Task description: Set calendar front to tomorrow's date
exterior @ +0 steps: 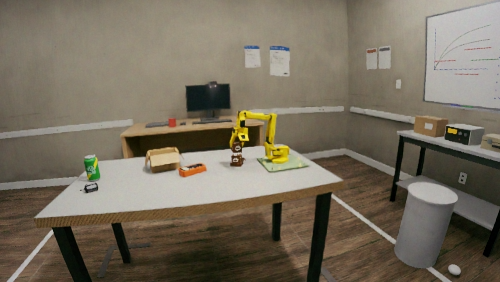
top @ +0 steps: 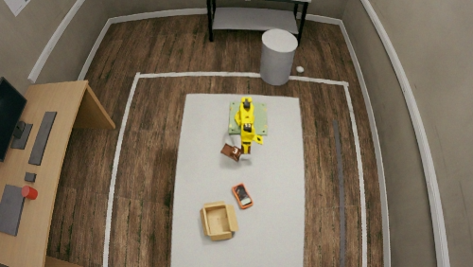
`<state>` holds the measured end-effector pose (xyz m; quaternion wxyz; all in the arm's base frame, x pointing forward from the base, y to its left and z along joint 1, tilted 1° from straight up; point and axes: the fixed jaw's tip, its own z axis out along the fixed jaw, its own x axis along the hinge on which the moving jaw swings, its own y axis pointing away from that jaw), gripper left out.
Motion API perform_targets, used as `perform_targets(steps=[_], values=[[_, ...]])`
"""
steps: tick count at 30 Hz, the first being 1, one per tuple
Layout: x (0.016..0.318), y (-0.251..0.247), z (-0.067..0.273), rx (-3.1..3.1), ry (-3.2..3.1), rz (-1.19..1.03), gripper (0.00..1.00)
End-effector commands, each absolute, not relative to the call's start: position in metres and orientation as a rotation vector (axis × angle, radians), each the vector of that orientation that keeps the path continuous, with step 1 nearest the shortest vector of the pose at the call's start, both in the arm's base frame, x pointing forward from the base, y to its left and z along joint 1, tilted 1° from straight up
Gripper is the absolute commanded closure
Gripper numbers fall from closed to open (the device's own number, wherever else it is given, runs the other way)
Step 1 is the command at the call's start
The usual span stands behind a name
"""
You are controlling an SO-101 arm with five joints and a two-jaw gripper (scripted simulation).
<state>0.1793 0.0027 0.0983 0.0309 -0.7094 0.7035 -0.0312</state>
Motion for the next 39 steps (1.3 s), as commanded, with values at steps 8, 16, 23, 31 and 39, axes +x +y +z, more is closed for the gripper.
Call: perform_targets(steps=[8,16,23,31,39], values=[[0.182,0.029,0.100,-2.326,2.003,-0.091,1.00],[0.181,0.040,0.100,-2.378,1.936,-0.089,1.00],[0.172,0.081,0.100,-2.571,1.653,-0.081,1.00],[0.154,0.121,0.100,-2.730,1.349,-0.069,1.00],[0.138,0.142,0.100,-2.807,1.163,-0.061,1.00]])
